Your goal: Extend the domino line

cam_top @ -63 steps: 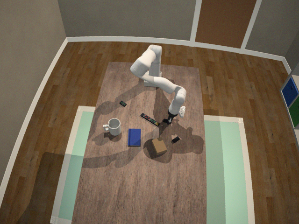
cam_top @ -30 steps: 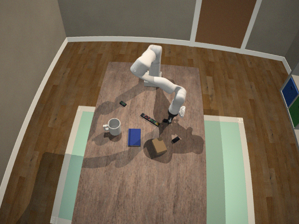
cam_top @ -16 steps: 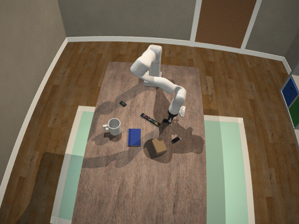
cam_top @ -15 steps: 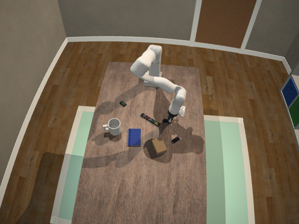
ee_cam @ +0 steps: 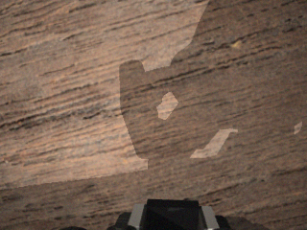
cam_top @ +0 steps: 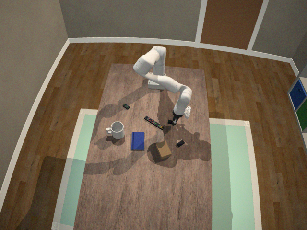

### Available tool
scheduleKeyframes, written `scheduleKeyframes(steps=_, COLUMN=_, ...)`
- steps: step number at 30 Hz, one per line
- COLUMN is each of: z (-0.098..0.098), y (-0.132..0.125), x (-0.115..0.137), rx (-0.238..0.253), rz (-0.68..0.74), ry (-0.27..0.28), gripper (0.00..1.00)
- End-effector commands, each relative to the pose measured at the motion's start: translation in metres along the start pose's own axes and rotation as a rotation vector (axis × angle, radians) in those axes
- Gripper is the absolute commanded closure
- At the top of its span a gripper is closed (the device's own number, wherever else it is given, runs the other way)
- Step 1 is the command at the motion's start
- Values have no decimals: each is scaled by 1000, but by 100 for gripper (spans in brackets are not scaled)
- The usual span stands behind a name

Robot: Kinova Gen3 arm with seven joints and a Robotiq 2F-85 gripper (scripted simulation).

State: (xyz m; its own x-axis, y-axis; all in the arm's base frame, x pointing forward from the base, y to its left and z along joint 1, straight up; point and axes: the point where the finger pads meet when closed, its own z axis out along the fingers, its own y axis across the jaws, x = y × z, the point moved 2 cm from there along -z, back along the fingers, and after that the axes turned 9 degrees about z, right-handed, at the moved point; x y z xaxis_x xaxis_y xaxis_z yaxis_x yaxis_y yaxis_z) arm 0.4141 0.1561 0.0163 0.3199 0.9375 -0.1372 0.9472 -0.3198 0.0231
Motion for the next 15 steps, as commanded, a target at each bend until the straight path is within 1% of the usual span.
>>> scheduleKeyframes(steps=1, z=-22, y=0, x=-2, rx=0, rz=-1, ry=1, gripper=69)
scheduleKeyframes(steps=8, z=-66, y=1, x=-9, rx=0, rz=-1, ry=1, gripper=69)
scheduleKeyframes(steps=10, z=-66, y=1, x=-9, rx=0, rz=-1, ry=1, gripper=69)
scheduleKeyframes(steps=15, z=-89, y=2, x=-12, rx=0, rz=-1, ry=1, gripper=69)
